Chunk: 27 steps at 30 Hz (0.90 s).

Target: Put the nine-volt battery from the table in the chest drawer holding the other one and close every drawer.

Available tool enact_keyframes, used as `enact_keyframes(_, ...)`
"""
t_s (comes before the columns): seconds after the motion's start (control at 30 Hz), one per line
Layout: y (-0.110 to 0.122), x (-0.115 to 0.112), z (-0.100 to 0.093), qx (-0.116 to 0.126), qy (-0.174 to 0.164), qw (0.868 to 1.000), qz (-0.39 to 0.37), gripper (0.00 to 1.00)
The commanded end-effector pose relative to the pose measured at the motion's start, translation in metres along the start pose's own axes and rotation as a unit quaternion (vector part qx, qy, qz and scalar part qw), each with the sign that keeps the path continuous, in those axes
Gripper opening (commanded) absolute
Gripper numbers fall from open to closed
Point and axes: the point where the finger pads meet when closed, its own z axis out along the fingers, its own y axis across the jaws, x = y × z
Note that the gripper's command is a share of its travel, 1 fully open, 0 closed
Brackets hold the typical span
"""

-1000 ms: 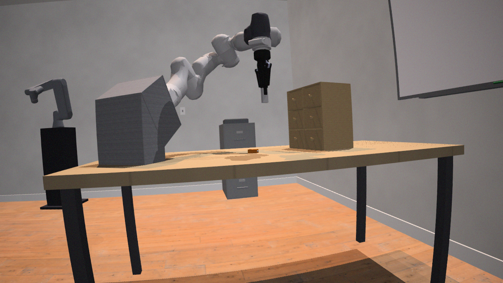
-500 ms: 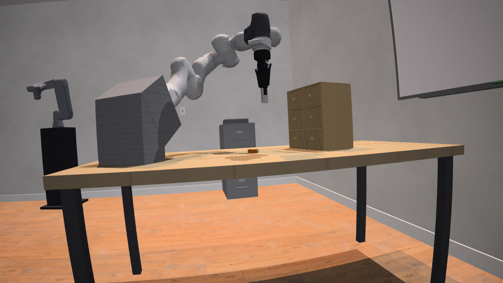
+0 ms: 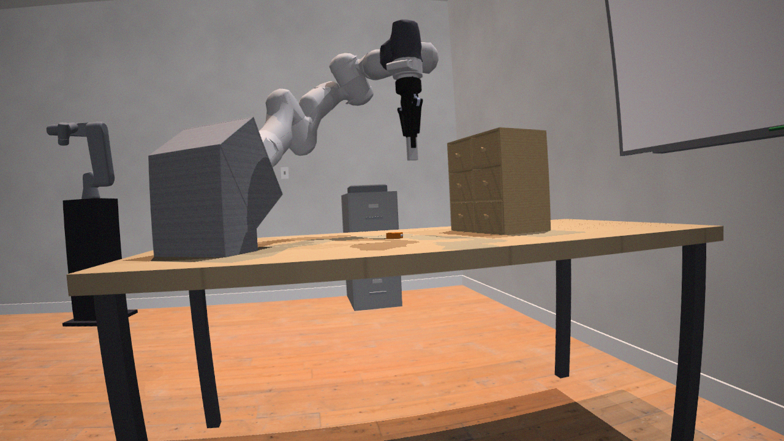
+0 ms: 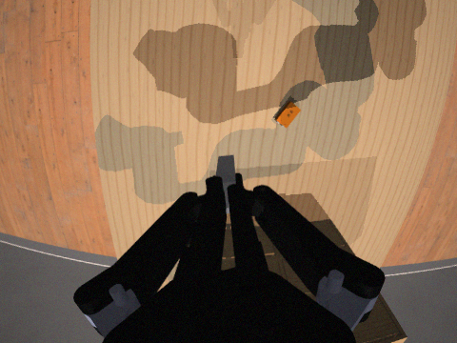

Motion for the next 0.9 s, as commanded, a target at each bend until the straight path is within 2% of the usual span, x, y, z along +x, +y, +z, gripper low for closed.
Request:
enact_keyframes(0.0, 0.005, -0.001, 0.0, 0.0, 0.0, 1.0, 0.0, 0.0)
enact_keyframes(0.13, 0.027, -0.003, 0.0, 0.0, 0.001, 1.0, 0.001, 0.0)
enact_keyframes(0.2, 0.027, -0.003, 0.0, 0.0, 0.001, 1.0, 0.001, 0.0)
enact_keyframes(0.63, 0.141, -0.014, 0.0, -0.001, 0.002, 1.0, 0.002, 0.0)
enact_keyframes(0.7, 0.151, -0.015, 0.0, -0.001, 0.002, 1.0, 0.002, 0.0)
enact_keyframes(0.87, 0.158, -0.015, 0.0, -0.001, 0.002, 1.0, 0.003, 0.0)
